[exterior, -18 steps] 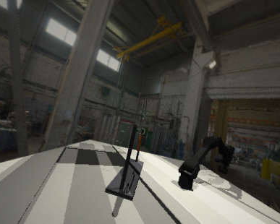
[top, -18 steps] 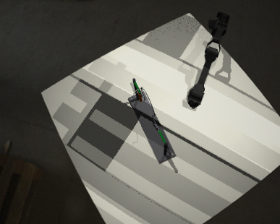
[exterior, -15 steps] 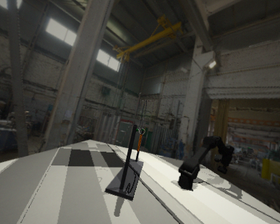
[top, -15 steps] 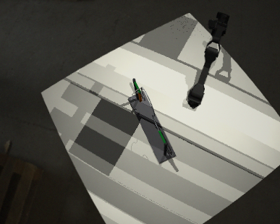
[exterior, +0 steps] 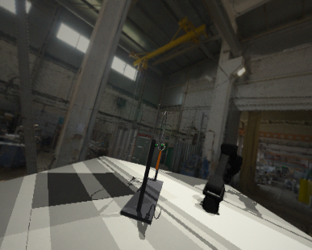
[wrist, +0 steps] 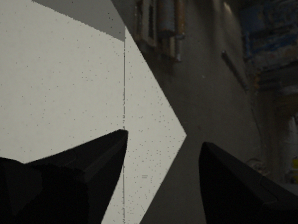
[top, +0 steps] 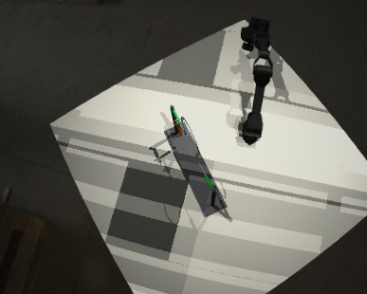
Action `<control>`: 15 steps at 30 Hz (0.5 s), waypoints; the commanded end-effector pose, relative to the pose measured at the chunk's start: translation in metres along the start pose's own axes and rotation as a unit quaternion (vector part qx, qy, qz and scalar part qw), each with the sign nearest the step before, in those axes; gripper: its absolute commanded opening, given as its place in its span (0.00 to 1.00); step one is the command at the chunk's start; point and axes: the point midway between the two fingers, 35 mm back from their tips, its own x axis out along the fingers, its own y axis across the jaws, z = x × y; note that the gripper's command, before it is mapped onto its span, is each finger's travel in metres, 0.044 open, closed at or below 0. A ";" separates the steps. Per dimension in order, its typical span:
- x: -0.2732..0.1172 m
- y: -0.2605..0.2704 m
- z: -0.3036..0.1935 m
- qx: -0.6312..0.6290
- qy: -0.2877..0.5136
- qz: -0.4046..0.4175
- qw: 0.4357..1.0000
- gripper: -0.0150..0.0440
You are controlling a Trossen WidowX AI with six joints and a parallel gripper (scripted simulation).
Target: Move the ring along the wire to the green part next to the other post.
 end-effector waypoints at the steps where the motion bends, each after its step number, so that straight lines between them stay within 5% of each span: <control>1: -0.006 0.023 0.049 0.020 -0.053 0.018 0.998 0.53; 15: -0.065 0.132 0.191 0.072 -0.224 0.131 0.963 0.53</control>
